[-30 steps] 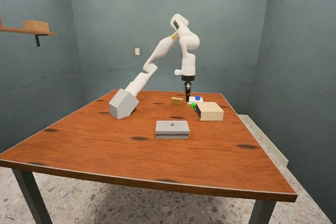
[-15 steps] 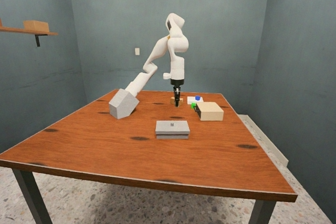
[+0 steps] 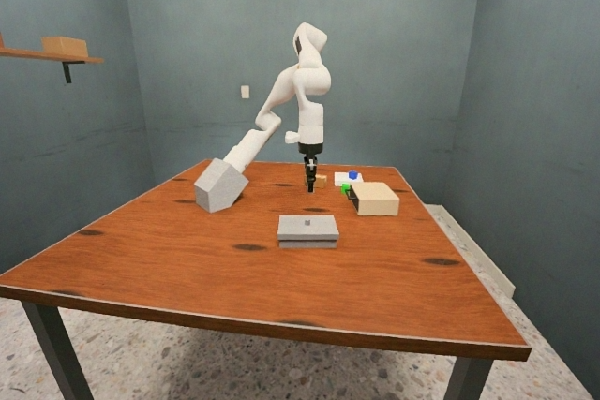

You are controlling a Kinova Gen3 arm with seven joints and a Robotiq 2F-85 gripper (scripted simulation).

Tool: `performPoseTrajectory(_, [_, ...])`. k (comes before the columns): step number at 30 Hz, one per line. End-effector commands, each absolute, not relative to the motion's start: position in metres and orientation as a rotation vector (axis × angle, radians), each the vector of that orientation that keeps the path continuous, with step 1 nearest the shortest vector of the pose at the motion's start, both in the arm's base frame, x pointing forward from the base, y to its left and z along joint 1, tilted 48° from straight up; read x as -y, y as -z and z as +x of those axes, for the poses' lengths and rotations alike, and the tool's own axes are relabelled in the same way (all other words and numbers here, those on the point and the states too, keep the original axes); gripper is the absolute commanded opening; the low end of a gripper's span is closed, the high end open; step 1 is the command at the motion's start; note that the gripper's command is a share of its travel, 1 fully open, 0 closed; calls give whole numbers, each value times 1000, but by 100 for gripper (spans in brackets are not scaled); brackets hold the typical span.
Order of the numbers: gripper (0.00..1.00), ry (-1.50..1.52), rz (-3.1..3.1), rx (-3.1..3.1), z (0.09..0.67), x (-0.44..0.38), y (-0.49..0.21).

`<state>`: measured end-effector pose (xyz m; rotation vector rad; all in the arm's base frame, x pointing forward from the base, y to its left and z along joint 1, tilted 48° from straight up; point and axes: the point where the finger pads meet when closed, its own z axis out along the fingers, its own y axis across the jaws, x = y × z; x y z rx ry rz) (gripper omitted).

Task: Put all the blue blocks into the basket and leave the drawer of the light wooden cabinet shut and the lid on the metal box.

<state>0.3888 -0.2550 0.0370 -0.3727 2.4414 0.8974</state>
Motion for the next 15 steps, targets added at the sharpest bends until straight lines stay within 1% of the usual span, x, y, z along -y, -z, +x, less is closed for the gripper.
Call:
performPoseTrajectory(1, [60,-881,-377,-2448,387,260,-33])
performPoseTrajectory(3, [60,-881,-377,-2448,387,260,-33])
performPoseTrajectory(4, [48,-881,-377,-2448,387,260,-33])
performPoseTrajectory(15, [48,-881,-377,-2448,387,260,-33])
